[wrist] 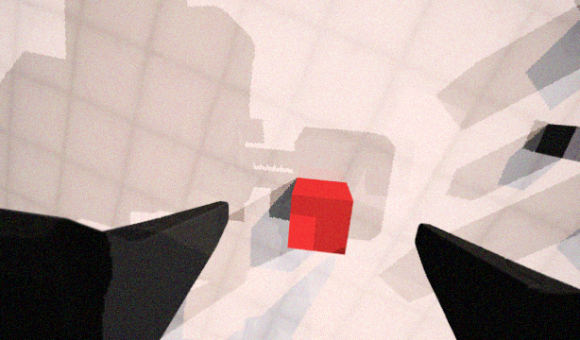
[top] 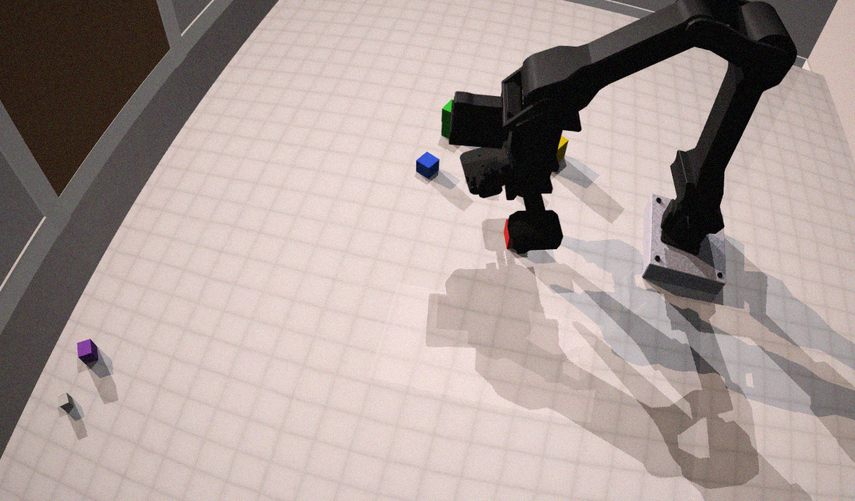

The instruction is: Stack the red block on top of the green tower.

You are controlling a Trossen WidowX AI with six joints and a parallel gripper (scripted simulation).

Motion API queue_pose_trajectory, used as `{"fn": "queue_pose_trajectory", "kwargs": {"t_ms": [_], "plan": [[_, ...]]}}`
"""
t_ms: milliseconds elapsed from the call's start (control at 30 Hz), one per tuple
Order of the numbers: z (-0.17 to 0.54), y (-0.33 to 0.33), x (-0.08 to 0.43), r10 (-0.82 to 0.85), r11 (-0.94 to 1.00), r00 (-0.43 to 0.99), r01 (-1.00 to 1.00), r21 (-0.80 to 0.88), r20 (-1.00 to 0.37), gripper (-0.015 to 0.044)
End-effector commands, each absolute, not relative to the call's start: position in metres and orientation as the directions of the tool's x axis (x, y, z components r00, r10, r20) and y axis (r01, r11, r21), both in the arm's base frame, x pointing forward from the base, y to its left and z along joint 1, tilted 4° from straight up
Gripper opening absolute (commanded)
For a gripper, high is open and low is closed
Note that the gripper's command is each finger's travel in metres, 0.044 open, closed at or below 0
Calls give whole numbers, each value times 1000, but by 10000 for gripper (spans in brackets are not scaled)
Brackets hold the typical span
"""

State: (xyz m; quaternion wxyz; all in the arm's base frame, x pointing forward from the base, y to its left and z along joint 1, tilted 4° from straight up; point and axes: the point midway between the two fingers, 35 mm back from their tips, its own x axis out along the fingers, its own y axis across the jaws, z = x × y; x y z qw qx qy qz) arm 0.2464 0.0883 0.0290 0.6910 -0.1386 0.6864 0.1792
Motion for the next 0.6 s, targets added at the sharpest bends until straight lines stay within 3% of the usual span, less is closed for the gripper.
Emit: {"fn": "queue_pose_trajectory", "kwargs": {"t_ms": [0,567], "plan": [[19,87,243,47,899,-24,-434,53,-999,440],[2,88,242,47,899,-24,-434,53,-999,440]]}}
